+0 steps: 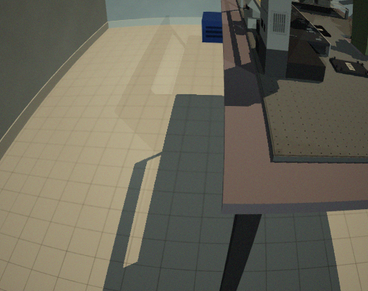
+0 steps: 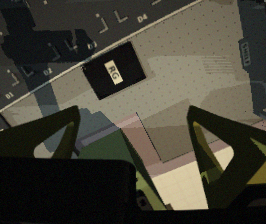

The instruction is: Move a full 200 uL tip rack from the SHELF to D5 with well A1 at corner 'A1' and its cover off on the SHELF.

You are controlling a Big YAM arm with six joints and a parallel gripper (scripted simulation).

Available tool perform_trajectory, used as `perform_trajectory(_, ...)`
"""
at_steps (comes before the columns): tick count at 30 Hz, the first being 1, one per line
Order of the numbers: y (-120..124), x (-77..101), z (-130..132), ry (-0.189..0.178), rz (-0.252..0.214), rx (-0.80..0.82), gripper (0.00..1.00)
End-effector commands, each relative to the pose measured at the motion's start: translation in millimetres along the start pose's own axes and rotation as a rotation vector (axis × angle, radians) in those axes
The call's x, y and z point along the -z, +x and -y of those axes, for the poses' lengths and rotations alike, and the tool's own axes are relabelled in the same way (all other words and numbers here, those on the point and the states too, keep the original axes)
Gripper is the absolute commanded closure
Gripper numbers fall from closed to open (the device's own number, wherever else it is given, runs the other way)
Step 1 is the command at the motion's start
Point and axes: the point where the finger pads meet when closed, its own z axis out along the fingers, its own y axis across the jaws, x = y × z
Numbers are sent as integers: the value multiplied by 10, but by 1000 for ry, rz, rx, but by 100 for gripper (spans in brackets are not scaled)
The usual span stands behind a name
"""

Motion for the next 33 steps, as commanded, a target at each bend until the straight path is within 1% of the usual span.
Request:
perform_trajectory(1, -226, 227, -139, -21, 26, 25, 0)
perform_trajectory(8, -129, 305, -497, -56, -36, 149, 0)
perform_trajectory(9, -129, 303, -497, -60, -44, 189, 0)
perform_trajectory(12, -138, 279, -436, -65, -75, 220, 0)
perform_trajectory(14, -138, 279, -436, -65, -75, 220, 0)
perform_trajectory(25, -133, 260, -436, -108, -168, 416, 0)
perform_trajectory(28, -125, 254, -435, -110, -175, 428, 0)
perform_trajectory(29, -165, 274, -382, -108, -164, 405, 0)
perform_trajectory(31, -165, 274, -382, -108, -164, 405, 0)
perform_trajectory(32, -240, 272, -344, -107, -139, 378, 0)
perform_trajectory(33, -270, 251, -302, -104, -140, 358, 0)
